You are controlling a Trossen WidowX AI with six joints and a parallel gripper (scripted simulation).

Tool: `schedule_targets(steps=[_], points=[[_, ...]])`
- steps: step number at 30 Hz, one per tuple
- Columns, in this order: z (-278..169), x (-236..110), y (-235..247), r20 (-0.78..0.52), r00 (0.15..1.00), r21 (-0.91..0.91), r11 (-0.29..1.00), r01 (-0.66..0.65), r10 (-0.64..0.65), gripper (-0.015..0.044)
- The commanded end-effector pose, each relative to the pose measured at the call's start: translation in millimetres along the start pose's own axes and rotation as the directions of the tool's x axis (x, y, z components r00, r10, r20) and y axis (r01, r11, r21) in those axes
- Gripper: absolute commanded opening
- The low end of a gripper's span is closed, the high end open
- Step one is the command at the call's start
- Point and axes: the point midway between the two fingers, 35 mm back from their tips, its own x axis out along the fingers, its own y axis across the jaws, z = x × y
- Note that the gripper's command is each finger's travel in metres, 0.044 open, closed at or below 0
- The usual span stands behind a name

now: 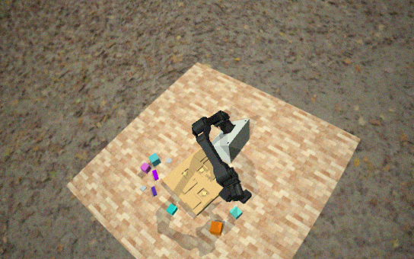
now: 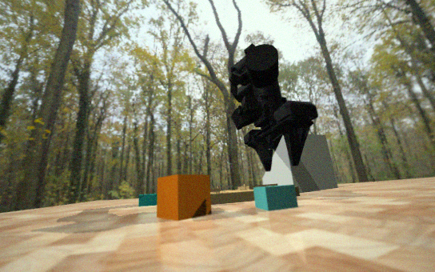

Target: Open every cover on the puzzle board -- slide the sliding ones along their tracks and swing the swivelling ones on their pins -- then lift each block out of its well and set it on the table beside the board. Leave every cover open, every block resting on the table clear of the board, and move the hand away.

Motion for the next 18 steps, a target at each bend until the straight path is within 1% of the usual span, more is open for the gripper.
schedule_targets(steps=[1,5,8,18], points=[[0,-17,1,0.003,1.0,0.006,1.0,-0.008,0.008,0.044],[0,-22,0,0.003,1.0,0.006,1.0,-0.008,0.008,0.044],[3,-24,-8,0.003,1.0,0.01,1.0,-0.009,0.009,0.0361],[19,-31,-64,0.003,1.0,0.042,0.999,-0.016,0.016,0.0099]])
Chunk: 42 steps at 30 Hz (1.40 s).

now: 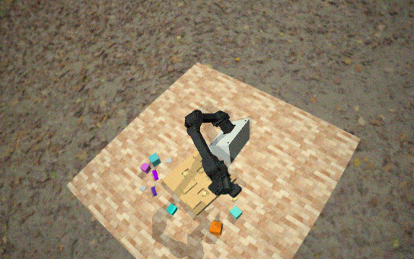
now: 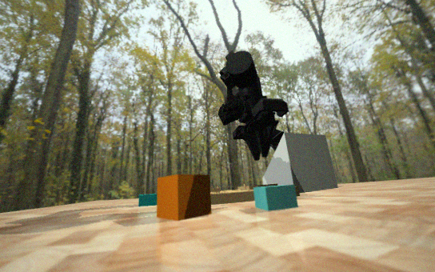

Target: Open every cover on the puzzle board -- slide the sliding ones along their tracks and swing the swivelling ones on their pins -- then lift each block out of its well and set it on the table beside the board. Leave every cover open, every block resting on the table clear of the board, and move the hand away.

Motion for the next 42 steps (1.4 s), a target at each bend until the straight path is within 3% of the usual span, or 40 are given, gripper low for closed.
schedule_targets(steps=[1,4,8,16,23,33,42], points=[[6,-4,-24,0.007,1.0,0.009,1.0,-0.003,0.003,0.0072],[10,-5,-41,0.007,1.0,0.019,1.0,-0.004,0.004,0.0],[12,-6,-61,0.007,1.0,0.008,1.0,-0.004,0.004,0.0],[14,-5,-107,0.007,1.0,-0.409,0.912,0.002,0.002,0.0],[11,-2,-147,0.008,1.0,-0.739,0.674,0.009,-0.005,0.0],[-5,5,-200,0.006,1.0,-0.987,0.161,0.009,-0.021,0.0],[-8,6,-204,0.006,1.0,-0.992,0.123,0.009,-0.022,0.0]])
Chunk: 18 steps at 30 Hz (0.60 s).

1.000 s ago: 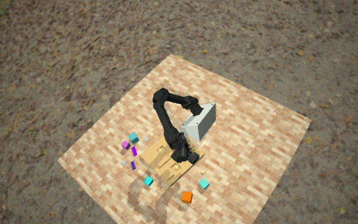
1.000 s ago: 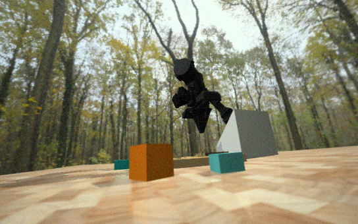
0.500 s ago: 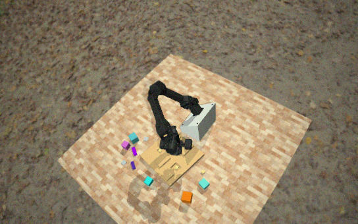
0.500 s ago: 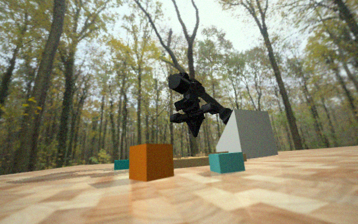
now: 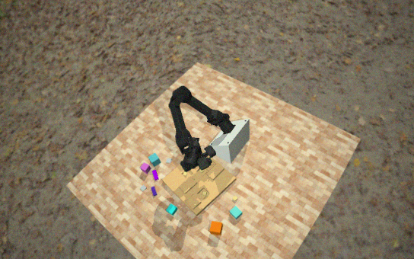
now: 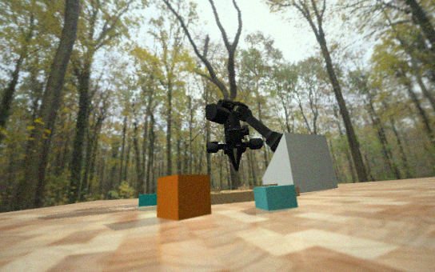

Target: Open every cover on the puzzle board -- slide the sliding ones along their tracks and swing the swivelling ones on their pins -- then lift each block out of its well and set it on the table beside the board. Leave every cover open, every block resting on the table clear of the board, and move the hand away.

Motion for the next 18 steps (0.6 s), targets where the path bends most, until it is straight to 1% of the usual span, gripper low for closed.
schedule_targets(steps=[1,9,18], points=[[-9,1,1,-0.002,1.0,-0.103,0.995,0.01,-0.01,0.0],[-9,5,1,-0.002,1.0,-0.103,0.995,0.01,-0.01,0.0],[-11,44,1,-0.003,1.0,-0.103,0.995,0.01,-0.011,0.0]])
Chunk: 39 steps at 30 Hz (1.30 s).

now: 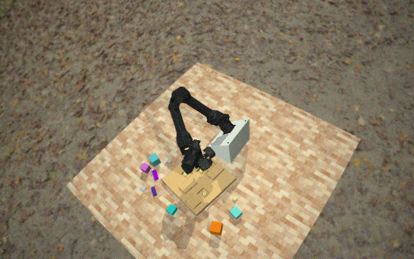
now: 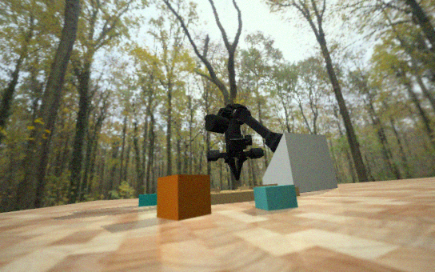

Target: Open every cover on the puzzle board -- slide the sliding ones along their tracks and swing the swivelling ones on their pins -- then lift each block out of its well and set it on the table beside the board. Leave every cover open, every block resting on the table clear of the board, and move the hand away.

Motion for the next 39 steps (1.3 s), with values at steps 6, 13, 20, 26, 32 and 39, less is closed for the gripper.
schedule_targets(steps=[6,13,20,26,32,39], points=[[-3,22,2,-0.007,1.0,-0.007,1.0,0.002,-0.002,0.0],[-4,27,2,-0.007,1.0,-0.007,1.0,0.002,-0.002,0.0],[-4,33,2,-0.007,1.0,-0.007,1.0,0.002,-0.002,0.0],[-1,34,2,-0.007,1.0,-0.007,1.0,0.002,-0.002,0.0],[6,36,3,-0.007,1.0,-0.01,1.0,0.002,-0.002,0.0],[7,36,3,-0.007,1.0,-0.017,1.0,0.002,-0.002,0.0]])
